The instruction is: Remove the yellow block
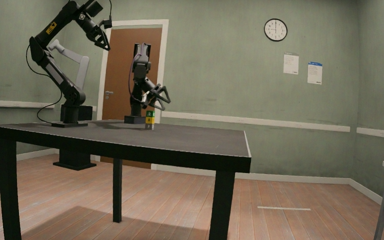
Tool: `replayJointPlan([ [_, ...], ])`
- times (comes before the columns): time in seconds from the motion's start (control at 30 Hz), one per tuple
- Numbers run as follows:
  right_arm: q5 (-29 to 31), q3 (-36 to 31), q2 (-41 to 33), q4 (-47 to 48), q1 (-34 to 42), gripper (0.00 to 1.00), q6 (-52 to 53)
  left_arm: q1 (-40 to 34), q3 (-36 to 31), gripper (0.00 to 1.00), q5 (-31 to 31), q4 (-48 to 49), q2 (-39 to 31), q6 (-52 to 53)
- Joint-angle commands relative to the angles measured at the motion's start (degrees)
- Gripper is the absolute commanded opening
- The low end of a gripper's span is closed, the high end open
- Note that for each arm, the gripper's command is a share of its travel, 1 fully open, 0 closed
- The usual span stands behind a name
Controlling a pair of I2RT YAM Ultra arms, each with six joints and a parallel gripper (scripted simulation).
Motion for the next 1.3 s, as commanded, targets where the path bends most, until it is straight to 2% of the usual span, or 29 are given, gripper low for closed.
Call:
replayJointPlan([
  [0.0, -0.64, -1.33, -2.41, -0.02, 0.29, 1.0, 1.18, -1.91, -1.27, 1.0, -2.73, 2.04, -2.28, 2.28],
  [0.3, 1.27, -1.43, -3.62, 0.08, 5.59, 1.0, 3.66, -3.43, -2.34, 1.0, -3.21, 2.54, -1.56, 4.47],
  [0.53, 3.45, -1.68, -6.89, -0.1, 19.29, 1.0, 8.05, -9.14, -5.01, 1.0, -6.93, 0.05, 0.78, 10.41],
  [0.73, 5.0, -1.98, -11.29, -0.29, 36.84, 1.0, 12.0, -18.67, -8.39, 1.0, -11.72, -1.02, 3.25, 15.85],
  [0.8, 4.83, -2.14, -12.56, -0.23, 40.3, 1.0, 12.67, -21.83, -9.42, 1.0, -12.92, -1.36, 4.04, 17.08],
  [1.07, 4.24, -2.22, -13.45, -0.11, 41.72, 1.0, 12.0, -25.57, -10.72, 1.0, -13.0, -1.75, 4.33, 17.09],
  [1.27, 4.22, -2.22, -13.45, -0.11, 41.72, 1.0, 12.0, -25.48, -10.36, 1.0, -12.93, -1.54, 4.32, 17.0],
])
